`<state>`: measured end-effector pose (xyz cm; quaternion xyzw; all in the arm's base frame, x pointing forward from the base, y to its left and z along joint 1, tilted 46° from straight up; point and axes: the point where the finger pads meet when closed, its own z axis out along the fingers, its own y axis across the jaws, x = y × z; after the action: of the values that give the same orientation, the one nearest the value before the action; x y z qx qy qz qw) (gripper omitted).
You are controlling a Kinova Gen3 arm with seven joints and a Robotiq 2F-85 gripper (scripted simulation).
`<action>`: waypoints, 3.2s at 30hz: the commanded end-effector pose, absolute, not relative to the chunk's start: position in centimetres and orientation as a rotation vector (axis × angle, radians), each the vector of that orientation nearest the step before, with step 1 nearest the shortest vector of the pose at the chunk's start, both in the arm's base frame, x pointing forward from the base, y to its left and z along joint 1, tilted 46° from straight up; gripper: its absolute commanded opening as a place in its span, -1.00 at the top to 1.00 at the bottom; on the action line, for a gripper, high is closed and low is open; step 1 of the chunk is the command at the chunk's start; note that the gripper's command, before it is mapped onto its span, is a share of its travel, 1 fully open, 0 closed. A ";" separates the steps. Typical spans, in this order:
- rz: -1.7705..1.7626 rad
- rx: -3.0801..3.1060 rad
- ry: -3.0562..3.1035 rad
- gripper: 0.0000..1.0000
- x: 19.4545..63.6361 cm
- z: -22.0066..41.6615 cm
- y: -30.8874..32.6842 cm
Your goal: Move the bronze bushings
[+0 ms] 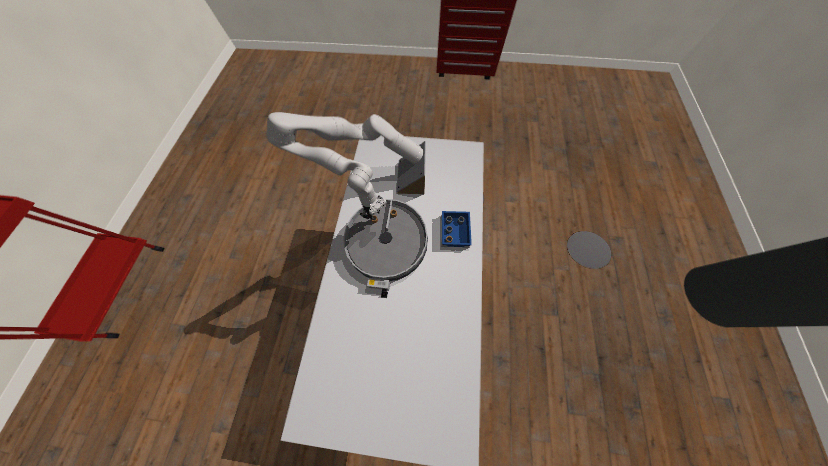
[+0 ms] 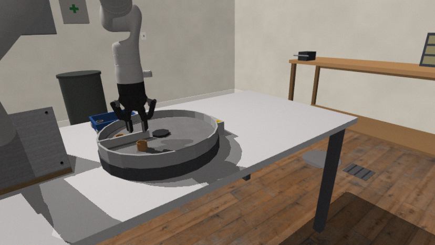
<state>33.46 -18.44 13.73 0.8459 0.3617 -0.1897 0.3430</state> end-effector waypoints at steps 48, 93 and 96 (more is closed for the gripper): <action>-0.483 2.198 0.935 0.22 33.7 13.9 -18.2; -0.391 2.261 0.712 0.22 35.0 10.5 -15.1; -0.387 2.264 0.701 0.22 35.0 10.4 -14.9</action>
<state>34.97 -15.22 10.65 0.8802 0.2683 -0.1491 0.3621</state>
